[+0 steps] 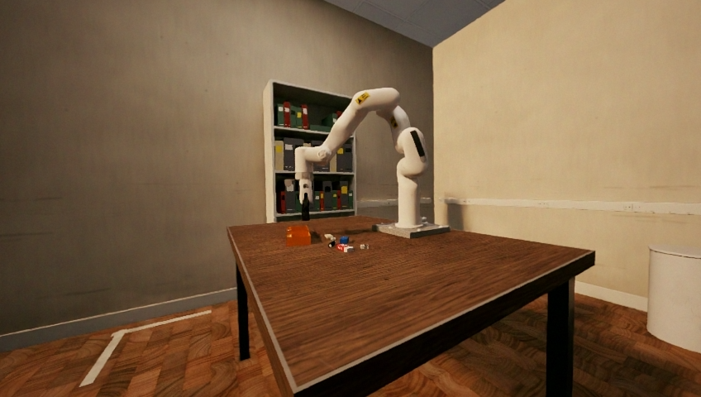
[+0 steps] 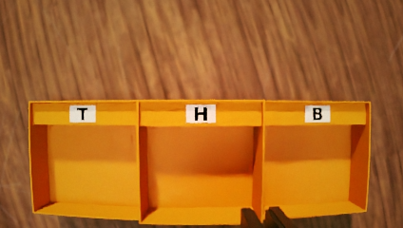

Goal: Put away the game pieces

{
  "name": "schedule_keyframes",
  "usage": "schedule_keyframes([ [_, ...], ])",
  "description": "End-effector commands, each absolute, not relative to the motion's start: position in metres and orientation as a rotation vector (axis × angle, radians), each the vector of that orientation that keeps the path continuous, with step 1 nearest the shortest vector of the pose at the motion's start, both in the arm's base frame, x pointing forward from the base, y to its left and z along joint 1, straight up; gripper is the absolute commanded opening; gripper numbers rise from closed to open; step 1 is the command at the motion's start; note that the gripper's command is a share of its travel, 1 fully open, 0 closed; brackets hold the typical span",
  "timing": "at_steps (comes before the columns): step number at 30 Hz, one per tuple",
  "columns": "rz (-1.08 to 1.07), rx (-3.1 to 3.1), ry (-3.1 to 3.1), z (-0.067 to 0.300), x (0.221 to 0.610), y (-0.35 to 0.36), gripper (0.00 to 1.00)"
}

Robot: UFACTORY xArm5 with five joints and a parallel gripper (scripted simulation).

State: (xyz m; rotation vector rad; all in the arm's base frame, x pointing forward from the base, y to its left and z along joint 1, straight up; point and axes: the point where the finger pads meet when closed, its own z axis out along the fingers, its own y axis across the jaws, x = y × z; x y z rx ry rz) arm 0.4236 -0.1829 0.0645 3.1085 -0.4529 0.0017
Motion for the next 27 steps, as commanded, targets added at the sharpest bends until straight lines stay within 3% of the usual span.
schedule_keyframes([
  [1, 0.011, 3.116, -0.454, 0.066, 0.4248, -0.1835, 0.09],
  [27, 0.011, 3.116, -0.454, 0.066, 0.4278, -0.1739, 0.09],
])
